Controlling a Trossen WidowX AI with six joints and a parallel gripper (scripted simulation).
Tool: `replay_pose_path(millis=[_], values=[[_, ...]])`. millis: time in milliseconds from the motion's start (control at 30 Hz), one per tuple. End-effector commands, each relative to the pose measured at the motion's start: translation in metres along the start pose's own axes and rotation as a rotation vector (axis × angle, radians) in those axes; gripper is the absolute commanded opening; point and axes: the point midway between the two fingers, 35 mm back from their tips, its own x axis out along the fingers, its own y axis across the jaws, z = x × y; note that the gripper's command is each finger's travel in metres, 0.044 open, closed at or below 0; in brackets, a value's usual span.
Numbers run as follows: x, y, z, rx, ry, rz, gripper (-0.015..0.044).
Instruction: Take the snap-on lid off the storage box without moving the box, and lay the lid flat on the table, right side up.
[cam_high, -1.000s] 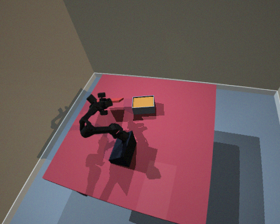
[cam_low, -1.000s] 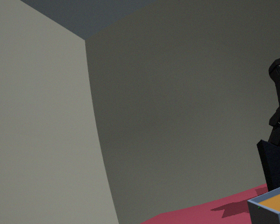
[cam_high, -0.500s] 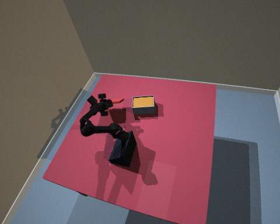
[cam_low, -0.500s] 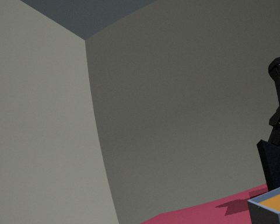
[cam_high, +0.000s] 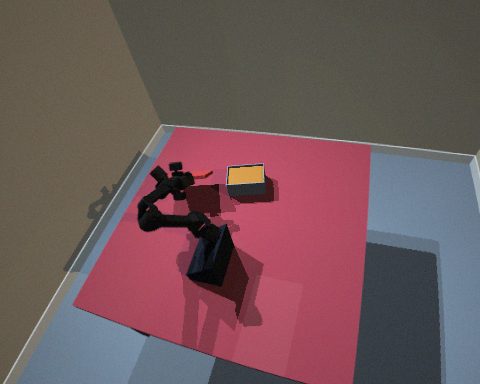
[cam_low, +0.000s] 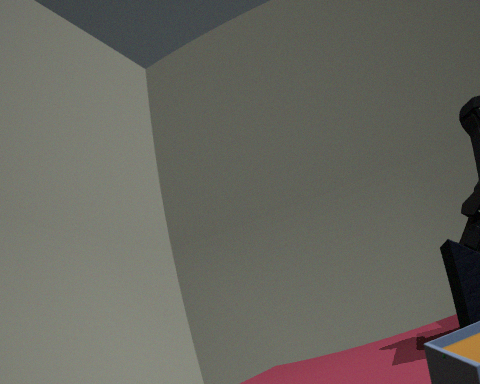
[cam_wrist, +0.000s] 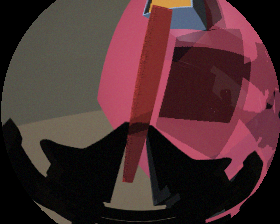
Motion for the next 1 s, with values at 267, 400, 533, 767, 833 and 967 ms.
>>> replay_pose_path(millis=[267, 400, 533, 767, 833, 967], values=[[0.006, -0.006, 0.001, 0.004, -0.007, 0.009, 0.0], [0.008, -0.008, 0.001, 0.005, -0.007, 0.009, 0.0], [0.01, -0.011, 0.001, 0.005, -0.007, 0.009, 0.0], [0.014, -0.015, 0.001, 0.005, -0.006, 0.009, 0.0], [0.015, -0.016, 0.001, 0.005, -0.006, 0.009, 0.0], [0.017, -0.019, 0.001, 0.005, -0.006, 0.009, 0.0]])
